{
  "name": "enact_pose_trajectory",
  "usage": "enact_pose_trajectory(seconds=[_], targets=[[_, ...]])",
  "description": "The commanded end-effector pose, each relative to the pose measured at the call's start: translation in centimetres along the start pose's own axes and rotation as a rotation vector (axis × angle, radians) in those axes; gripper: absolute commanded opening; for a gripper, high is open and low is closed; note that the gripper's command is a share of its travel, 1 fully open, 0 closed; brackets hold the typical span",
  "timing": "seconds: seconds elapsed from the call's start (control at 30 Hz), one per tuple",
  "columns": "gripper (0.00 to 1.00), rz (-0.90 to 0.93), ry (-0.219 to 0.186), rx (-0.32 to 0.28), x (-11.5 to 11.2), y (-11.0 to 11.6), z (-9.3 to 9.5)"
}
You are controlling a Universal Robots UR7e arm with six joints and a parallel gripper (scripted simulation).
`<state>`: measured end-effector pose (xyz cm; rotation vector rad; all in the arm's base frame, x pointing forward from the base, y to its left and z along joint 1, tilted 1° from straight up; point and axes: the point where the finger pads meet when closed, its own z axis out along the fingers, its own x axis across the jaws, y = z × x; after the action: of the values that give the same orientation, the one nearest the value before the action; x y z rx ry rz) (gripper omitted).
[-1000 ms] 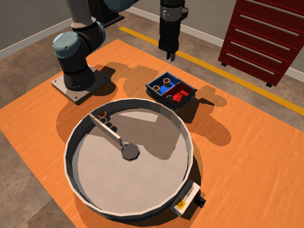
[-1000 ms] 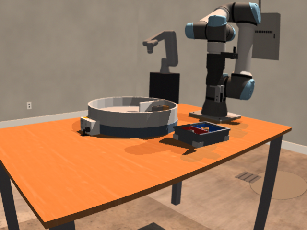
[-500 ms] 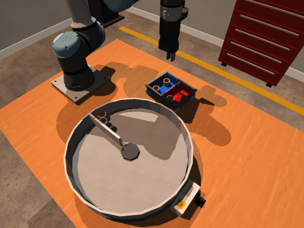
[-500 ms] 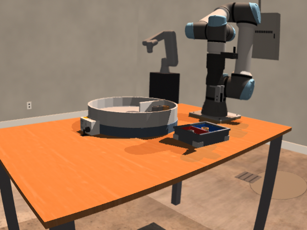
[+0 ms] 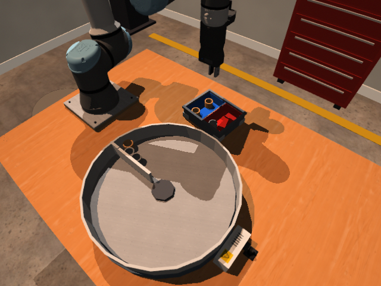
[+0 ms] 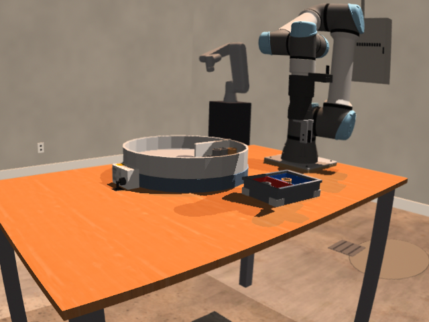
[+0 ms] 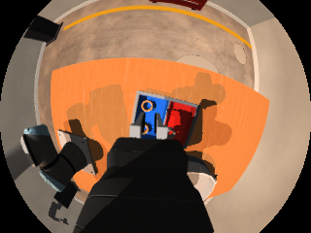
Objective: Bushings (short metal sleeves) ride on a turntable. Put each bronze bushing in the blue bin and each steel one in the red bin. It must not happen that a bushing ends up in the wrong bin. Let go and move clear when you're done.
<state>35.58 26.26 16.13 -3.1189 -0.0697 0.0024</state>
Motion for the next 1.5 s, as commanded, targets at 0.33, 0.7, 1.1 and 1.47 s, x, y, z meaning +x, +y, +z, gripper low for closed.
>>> enact_pose_trajectory(seconds=[0.33, 0.7, 1.1, 1.47], targets=[[0.40, 0.006, 0.001, 0.000, -0.1, 5.4, 0.4], [0.40, 0.014, 0.001, 0.000, -0.2, 11.8, 0.9], [0.40, 0.022, 0.001, 0.000, -0.4, 19.3, 1.5], [0.40, 0.029, 0.001, 0.000, -0.5, 24.7, 2.0]])
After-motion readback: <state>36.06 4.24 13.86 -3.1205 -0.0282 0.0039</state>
